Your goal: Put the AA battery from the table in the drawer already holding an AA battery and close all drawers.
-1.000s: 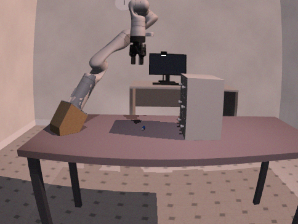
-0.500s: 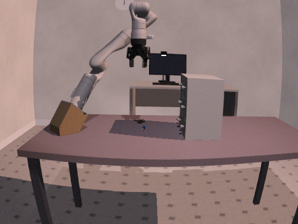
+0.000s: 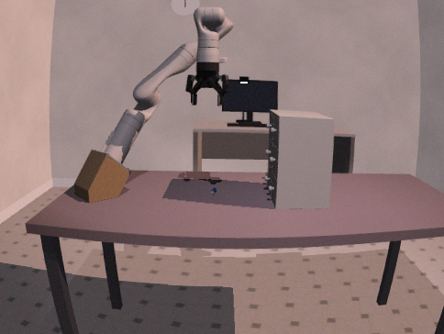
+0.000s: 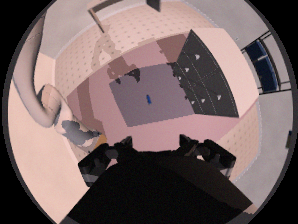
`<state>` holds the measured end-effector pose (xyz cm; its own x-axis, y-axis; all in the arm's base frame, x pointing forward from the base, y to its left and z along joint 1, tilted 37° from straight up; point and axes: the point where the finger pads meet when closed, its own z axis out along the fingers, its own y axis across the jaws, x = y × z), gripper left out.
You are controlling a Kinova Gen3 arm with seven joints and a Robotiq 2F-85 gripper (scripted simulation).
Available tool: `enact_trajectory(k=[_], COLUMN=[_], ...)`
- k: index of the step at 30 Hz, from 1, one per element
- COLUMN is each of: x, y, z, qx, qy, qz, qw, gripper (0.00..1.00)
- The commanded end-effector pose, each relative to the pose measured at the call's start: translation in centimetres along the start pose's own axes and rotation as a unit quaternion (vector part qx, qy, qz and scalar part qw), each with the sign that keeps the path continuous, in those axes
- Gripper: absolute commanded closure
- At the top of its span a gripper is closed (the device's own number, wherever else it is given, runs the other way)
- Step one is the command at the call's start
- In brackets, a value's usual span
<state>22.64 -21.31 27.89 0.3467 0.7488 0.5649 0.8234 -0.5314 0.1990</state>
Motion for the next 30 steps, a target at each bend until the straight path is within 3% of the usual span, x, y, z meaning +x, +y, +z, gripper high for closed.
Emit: enact_trajectory(k=[1, 11, 13, 20, 28, 30], x=[0.0, 0.2, 0.2, 0.3, 0.5, 0.5], y=[0.0, 0.4, 0.4, 0.7, 1.0, 1.0], z=[0.2, 1.6, 1.6, 2.6, 3.6, 3.6], qx=[-0.001, -0.001, -0.001, -0.001, -0.002, -0.002], qy=[0.001, 0.001, 0.001, 0.001, 0.001, 0.001], qz=[-0.029, -0.180, -0.180, -0.284, -0.397, -0.397], qw=[1.000, 0.984, 0.984, 0.959, 0.918, 0.918], gripper=[0.00, 0.00, 0.00, 0.00, 0.00, 0.00])
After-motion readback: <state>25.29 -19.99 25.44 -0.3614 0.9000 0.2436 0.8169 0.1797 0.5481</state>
